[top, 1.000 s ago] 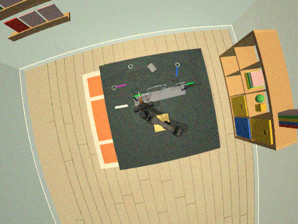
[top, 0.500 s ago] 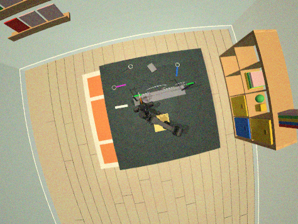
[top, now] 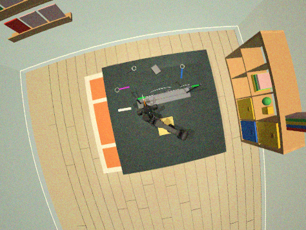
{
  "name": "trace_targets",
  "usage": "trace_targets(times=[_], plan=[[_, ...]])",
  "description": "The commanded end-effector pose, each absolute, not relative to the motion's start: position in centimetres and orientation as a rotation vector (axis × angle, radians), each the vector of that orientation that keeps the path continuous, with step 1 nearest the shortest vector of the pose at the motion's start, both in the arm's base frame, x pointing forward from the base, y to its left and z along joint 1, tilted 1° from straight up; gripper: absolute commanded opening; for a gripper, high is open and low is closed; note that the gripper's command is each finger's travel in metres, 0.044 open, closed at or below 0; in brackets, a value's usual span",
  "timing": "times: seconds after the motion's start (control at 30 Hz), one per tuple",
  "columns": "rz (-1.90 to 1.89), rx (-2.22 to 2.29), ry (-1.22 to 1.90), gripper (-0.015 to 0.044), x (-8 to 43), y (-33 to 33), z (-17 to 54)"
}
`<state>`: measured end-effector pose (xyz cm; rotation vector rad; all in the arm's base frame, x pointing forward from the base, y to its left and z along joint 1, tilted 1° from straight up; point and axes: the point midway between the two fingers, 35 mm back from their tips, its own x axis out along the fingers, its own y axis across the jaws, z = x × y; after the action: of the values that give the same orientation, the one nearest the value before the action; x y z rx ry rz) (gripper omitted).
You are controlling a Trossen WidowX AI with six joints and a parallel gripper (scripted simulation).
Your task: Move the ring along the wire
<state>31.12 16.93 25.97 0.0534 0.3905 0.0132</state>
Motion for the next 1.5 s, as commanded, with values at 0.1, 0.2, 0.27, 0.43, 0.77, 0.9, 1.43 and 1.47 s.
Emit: trace_targets(times=[0.1, 0.2, 0.27, 0.43, 0.77, 0.9, 1.43, 1.47], plan=[[0.013, 0.054, 0.391, 0.0139, 31.1, 16.9, 26.0], [0.012, 0.055, 0.392, 0.016, 30.4, 17.0, 26.2], [0.011, 0.056, 0.394, 0.016, 29.8, 17.0, 26.5], [0.009, 0.058, 0.395, 0.016, 27.6, 16.9, 27.3], [0.008, 0.058, 0.394, 0.016, 26.5, 16.8, 27.7], [0.008, 0.058, 0.394, 0.016, 26.5, 16.8, 27.7], [0.013, 0.053, 0.397, 0.037, 22.0, 16.7, 29.5], [0.013, 0.053, 0.397, 0.0396, 22.0, 16.7, 29.5]])
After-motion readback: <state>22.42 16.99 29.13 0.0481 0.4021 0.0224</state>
